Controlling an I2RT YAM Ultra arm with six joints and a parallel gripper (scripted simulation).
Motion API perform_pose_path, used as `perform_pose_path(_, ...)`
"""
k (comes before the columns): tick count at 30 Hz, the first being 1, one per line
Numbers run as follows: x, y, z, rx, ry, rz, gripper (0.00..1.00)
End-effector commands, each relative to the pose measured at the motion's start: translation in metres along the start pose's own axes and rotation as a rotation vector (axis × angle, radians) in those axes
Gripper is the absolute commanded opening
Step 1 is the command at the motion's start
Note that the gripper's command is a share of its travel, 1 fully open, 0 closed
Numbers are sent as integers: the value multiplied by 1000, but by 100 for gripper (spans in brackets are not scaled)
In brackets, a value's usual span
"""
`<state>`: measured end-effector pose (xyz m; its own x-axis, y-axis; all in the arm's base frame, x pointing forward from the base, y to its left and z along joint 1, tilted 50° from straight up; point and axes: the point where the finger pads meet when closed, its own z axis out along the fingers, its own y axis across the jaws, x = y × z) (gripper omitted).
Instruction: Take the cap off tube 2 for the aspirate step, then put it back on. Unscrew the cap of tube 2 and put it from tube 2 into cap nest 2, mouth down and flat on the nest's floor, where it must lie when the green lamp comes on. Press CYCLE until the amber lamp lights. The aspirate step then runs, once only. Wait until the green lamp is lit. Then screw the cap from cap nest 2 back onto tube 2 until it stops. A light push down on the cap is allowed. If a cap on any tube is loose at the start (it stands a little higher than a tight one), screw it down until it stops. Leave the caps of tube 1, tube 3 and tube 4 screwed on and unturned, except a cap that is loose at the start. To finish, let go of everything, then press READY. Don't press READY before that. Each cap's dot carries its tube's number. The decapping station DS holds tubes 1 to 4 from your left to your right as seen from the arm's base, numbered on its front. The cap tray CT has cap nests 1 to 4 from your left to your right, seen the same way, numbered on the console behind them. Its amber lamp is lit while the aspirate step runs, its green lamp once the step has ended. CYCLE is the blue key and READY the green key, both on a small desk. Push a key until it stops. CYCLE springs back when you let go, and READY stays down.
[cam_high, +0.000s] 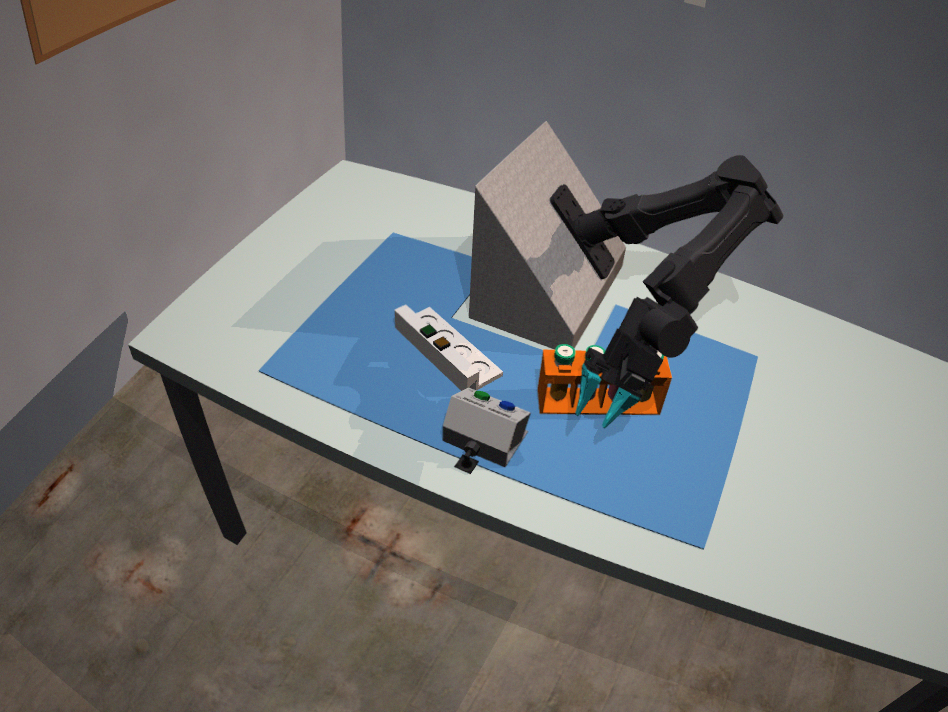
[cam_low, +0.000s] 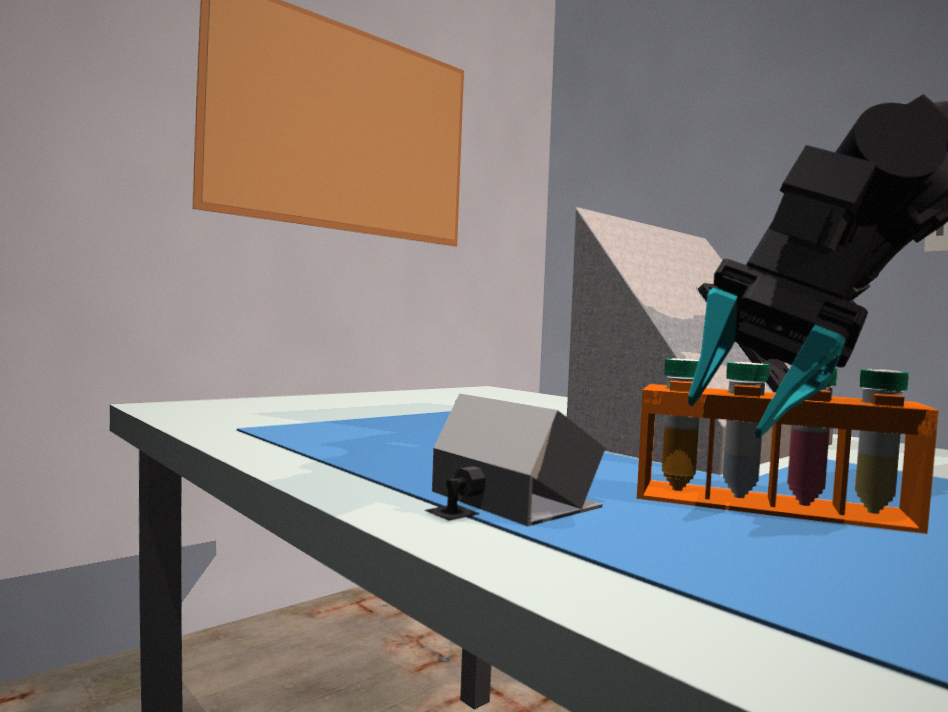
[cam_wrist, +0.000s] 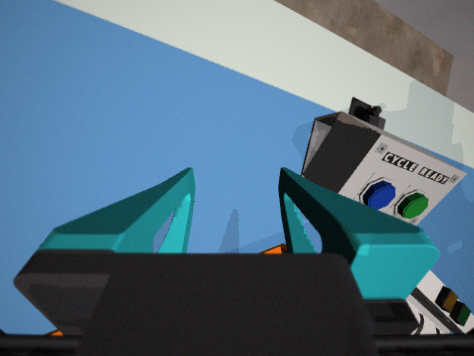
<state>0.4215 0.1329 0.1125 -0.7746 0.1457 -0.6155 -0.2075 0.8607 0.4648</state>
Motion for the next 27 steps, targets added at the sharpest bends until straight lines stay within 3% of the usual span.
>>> perform_pose_path(1, 3, -11, -5, 19, 22, -1, 49)
perform_pose_path(3, 8, -20, -6, 38, 86, 6, 49)
perform_pose_path(8, 17, -35, -6, 39, 91, 6, 49)
perform_pose_path(10, 22, -44, -7, 51, 156, 18, 49)
perform_pose_path(13, 29, -54, -8, 51, 159, 18, 49)
perform_pose_path(15, 34, -62, -10, 55, 223, 35, 49)
perform_pose_path(19, 40, -70, -12, 55, 224, 35, 49)
perform_pose_path(21, 46, -78, -15, 51, 285, 55, 49)
perform_pose_path(24, 53, -86, -18, 51, 285, 55, 49)
perform_pose_path(26, 59, -93, -21, 40, 343, 80, 49)
perform_pose_path(27, 62, -96, -23, 40, 343, 80, 49)
